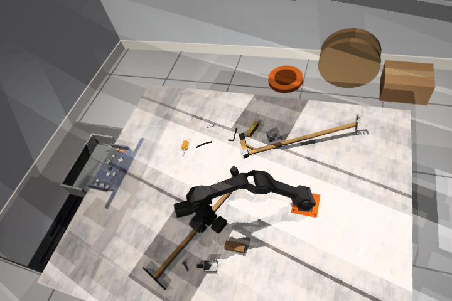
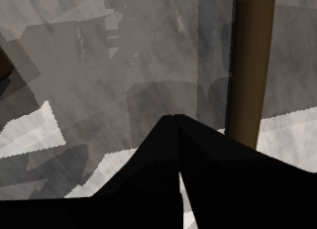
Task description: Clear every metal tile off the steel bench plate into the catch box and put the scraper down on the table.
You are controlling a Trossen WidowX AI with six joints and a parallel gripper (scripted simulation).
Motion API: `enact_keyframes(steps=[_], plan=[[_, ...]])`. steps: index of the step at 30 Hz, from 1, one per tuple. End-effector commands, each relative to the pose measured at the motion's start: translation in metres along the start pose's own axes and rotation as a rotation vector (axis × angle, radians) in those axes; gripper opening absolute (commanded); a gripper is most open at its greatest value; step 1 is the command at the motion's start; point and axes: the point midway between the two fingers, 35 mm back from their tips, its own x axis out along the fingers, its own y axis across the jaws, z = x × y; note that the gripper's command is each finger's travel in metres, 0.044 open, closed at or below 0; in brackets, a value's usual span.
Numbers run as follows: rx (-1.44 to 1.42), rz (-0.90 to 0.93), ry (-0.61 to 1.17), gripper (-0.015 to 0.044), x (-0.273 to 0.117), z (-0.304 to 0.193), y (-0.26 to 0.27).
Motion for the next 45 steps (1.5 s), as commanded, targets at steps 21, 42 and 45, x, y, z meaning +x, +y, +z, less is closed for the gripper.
enact_keyframes(steps=[21, 42, 45], plan=[[0.003, 0.002, 0.000, 0.0000, 0.046, -0.001, 0.001], [0.003, -0.003, -0.005, 0.0000, 0.062, -0.002, -0.006], [0.003, -0.004, -0.007, 0.0000, 0.062, -0.001, -0.009]])
